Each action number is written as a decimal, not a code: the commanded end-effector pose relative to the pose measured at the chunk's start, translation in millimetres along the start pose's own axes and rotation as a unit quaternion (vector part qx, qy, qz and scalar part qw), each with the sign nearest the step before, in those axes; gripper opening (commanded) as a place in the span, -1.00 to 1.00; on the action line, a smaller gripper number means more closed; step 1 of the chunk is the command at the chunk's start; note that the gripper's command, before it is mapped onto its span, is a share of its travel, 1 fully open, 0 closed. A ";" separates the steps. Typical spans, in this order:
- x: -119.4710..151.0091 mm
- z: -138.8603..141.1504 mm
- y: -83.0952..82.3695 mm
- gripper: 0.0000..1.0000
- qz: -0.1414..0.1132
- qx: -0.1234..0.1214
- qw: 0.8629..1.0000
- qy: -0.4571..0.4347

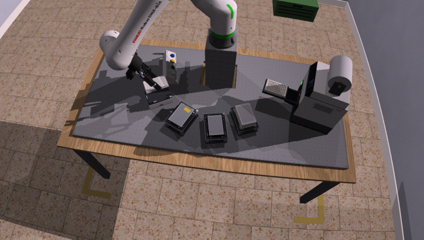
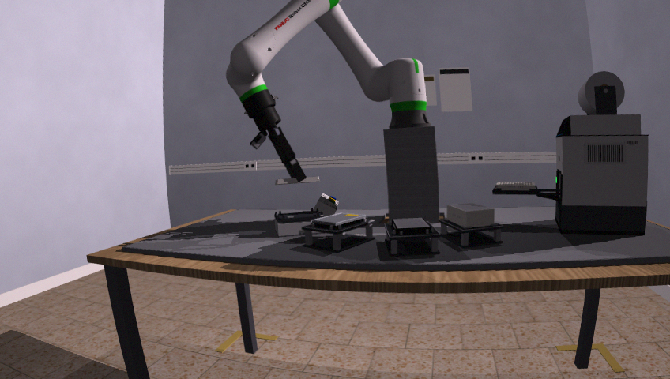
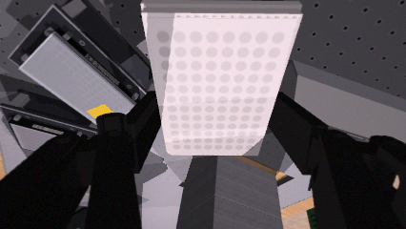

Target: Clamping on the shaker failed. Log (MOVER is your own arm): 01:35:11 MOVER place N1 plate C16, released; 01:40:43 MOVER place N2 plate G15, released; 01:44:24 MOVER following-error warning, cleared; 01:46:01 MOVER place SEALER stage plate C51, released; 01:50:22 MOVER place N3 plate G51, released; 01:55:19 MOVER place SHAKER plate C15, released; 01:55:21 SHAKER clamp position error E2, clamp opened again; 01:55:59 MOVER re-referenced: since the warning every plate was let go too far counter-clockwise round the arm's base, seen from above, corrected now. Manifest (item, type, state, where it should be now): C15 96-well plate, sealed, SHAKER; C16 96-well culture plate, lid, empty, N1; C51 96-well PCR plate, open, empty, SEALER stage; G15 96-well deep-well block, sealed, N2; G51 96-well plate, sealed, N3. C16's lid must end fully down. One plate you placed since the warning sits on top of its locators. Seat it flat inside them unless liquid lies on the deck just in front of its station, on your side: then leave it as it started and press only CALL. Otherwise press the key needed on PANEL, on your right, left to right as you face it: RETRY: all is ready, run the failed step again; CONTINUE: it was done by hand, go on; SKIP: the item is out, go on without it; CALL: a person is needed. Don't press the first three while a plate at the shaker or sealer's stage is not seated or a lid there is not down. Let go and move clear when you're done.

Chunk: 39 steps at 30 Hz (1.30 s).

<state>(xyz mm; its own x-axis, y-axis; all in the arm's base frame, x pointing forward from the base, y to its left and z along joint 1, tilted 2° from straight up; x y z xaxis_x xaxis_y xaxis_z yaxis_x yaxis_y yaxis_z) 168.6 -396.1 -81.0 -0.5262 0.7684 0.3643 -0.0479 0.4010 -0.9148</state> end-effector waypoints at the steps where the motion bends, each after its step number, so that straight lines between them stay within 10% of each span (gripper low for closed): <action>1: 2.0 -1.2 -6.7 -0.80 0.001 0.000 1.000 0.000; 10: 2.6 -2.3 -7.4 -0.80 -0.010 0.047 0.999 0.021; 39: -0.8 -0.6 0.0 -0.80 -0.010 0.047 0.999 0.021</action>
<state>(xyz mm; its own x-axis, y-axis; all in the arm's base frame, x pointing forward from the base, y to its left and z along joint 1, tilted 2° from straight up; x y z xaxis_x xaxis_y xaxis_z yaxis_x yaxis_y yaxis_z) 169.2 -395.6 -81.0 -0.4887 0.7808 0.3893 -0.1391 0.3708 -0.9183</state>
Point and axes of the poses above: the point where the finger pads meet when closed, its own y axis out along the fingers, its own z axis across the jaws, x = y × z, the point moved 4 cm from there along -y, back along the fingers, and after that the axes turned 13 degrees about -y, right-handed, at the moved point
